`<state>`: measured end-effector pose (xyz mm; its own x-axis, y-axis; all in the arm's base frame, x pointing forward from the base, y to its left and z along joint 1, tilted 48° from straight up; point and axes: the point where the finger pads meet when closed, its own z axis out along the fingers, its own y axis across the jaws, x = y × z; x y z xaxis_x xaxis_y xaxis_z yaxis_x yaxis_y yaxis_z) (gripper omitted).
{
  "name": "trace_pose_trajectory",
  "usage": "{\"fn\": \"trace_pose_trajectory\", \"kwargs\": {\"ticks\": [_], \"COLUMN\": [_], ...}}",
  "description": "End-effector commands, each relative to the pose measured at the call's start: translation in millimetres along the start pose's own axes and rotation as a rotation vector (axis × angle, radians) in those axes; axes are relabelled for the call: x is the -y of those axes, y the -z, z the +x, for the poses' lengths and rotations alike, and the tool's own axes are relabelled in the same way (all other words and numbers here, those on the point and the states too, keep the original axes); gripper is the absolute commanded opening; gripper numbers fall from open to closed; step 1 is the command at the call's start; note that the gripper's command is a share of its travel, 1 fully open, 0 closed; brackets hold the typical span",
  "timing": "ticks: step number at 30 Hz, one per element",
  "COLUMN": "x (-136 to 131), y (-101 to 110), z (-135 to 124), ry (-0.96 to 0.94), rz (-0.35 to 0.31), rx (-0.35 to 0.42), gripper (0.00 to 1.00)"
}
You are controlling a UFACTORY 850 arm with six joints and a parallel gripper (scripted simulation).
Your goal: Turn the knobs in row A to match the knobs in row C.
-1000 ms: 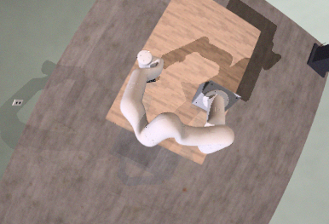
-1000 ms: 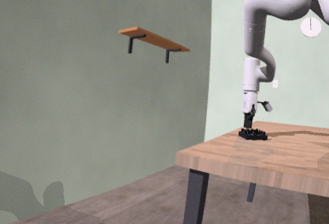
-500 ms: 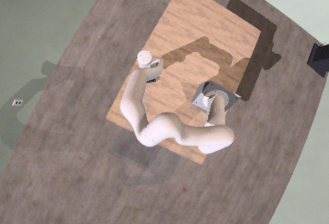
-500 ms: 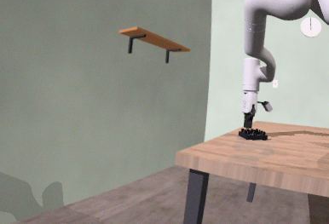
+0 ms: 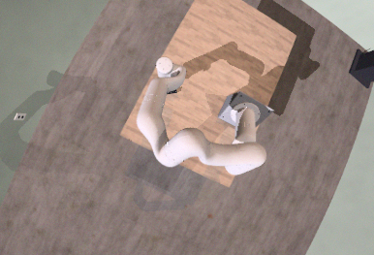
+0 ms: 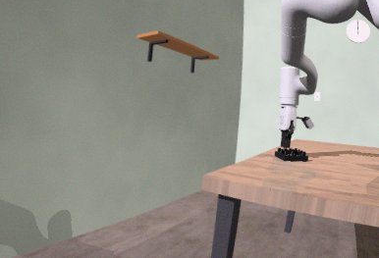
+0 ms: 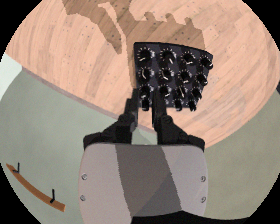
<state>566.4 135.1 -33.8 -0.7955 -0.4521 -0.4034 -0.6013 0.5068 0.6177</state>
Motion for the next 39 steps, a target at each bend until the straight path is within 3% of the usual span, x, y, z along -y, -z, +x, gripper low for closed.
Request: {"fn": "trace_pose_trajectory", "kwargs": {"ticks": [1, 39], "x": [0.4, 0.4], "y": [-0.4, -11.0], "z": [-0.6, -0.6], "ry": [0.001, 0.000], "rz": [0.001, 0.001], "rx": [0.001, 0.001], "gripper": [0.19, 0.19]}}
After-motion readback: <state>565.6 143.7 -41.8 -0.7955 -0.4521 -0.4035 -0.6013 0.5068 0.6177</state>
